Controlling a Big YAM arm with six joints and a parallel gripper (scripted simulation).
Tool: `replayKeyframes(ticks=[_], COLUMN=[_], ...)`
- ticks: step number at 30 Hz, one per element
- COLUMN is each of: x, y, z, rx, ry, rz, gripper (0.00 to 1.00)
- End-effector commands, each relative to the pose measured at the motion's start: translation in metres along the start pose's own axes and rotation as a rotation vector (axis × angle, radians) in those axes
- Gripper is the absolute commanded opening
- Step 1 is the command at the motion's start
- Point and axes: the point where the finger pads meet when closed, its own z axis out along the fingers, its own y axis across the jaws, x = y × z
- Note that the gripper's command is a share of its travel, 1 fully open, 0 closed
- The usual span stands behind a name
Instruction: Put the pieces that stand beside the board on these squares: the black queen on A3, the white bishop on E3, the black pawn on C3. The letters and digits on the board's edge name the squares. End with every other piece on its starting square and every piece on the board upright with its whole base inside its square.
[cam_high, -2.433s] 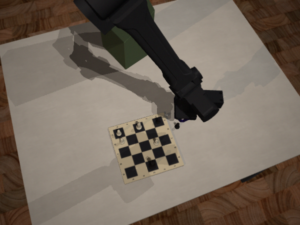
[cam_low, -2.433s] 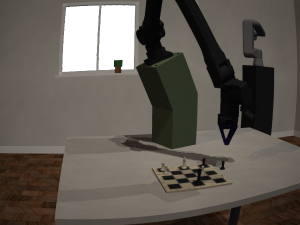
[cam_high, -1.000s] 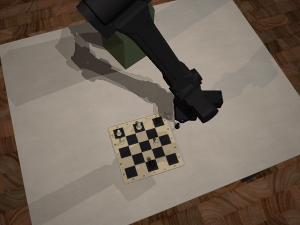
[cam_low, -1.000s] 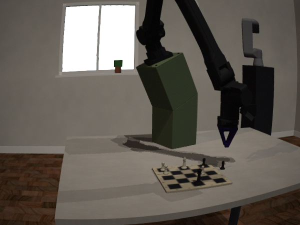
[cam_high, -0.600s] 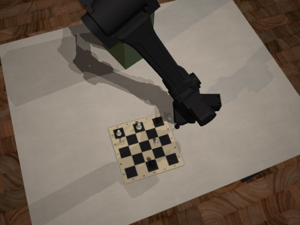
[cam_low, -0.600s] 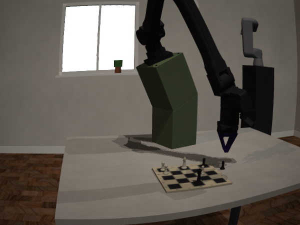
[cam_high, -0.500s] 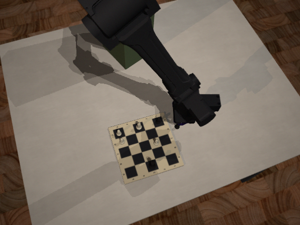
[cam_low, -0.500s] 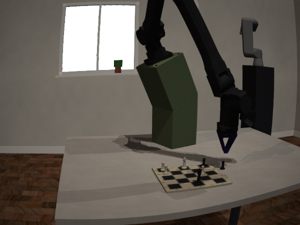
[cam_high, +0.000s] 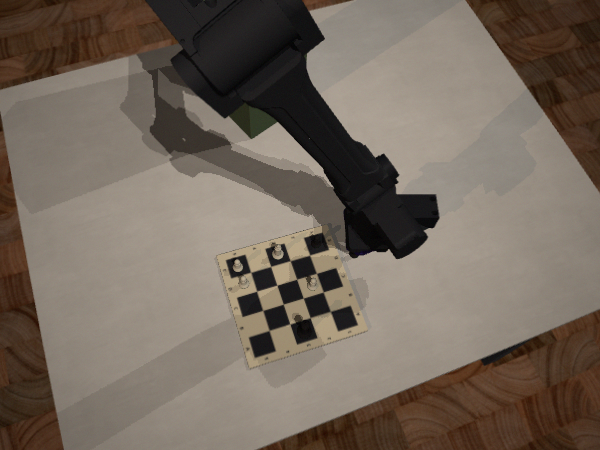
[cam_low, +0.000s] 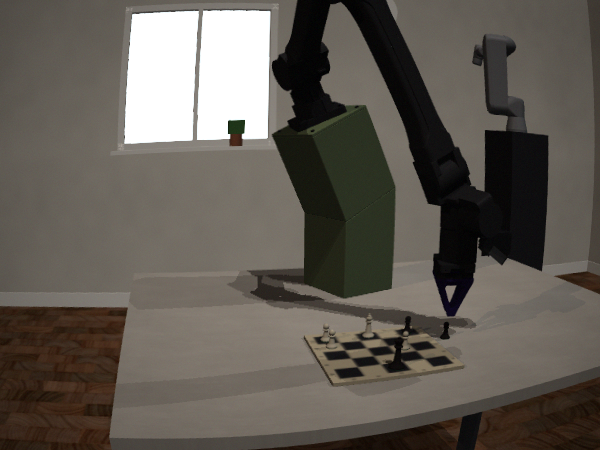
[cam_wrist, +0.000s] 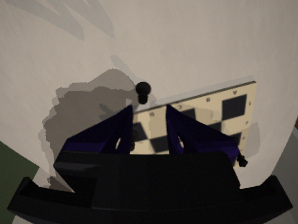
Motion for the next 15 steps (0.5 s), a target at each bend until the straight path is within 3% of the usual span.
replayKeyframes(ticks=[1,15], x=[0.0034,0.0038], y=[0.0038,0.0045], z=[0.0113,0.0144], rx=[-0.009,-0.011], ry=[0.001,0.002], rz=[-0.004,-0.004], gripper=[0.33,0.33])
